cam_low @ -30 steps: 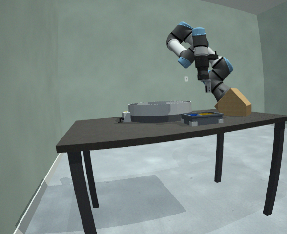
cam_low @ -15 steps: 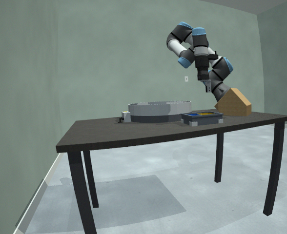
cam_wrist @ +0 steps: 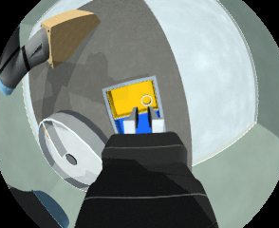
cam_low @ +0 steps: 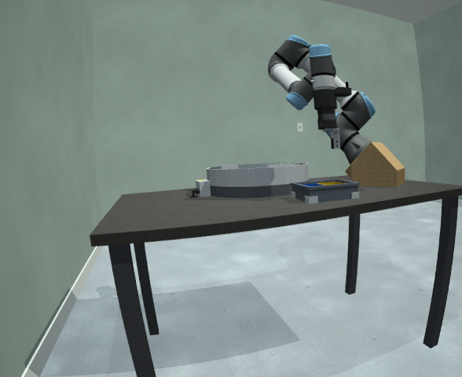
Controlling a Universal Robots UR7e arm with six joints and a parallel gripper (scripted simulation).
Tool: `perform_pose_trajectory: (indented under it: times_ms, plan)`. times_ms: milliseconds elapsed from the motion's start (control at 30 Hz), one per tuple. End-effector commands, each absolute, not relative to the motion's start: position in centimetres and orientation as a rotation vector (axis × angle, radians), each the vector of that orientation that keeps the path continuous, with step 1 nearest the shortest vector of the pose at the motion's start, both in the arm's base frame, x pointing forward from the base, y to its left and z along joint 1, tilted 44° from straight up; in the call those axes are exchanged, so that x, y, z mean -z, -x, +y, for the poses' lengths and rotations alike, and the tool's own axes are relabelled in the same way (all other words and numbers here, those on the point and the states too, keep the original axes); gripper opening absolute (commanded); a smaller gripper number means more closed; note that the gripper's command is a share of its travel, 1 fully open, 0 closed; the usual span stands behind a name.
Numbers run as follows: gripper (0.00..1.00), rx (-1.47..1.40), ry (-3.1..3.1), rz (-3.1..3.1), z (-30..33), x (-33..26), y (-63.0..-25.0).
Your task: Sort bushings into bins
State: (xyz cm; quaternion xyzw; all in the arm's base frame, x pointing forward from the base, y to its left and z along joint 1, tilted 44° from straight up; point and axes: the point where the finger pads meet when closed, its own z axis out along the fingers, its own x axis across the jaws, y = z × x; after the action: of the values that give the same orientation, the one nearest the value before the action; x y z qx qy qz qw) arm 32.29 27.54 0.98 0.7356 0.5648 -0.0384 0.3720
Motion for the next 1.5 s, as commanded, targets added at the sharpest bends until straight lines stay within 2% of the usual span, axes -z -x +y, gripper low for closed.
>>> perform_pose_trajectory:
  times_ms: [0, 67, 200, 333, 433, 667, 867, 1067, 1200, 1333, 1467]
  plan:
    - [0.42, 0.097, -1.886, 1.448, 27.6, -1.0, -32.3]
    - [0.40, 0.097, -1.886, 1.448, 26.7, -1.6, -32.2]
    - [0.40, 0.097, -1.886, 1.448, 23.0, -3.9, -31.7]
    - [0.40, 0.097, -1.886, 1.448, 23.0, -3.9, -31.7]
    - [0.40, 0.097, -1.886, 1.448, 20.3, -5.7, -31.4]
    - [0.40, 0.097, -1.886, 1.448, 18.5, -6.8, -31.2]
    - [0.40, 0.097, -1.886, 1.448, 13.9, -9.7, -30.6]
    - [0.40, 0.097, -1.886, 1.448, 13.0, -10.3, -30.5]
    - [0.40, 0.097, -1.886, 1.448, 9.4, -12.6, -30.0]
    - [0.40, 0.097, -1.886, 1.448, 9.3, -12.6, -30.0]
    - [0.40, 0.097, -1.886, 1.448, 5.7, -15.0, -29.6]
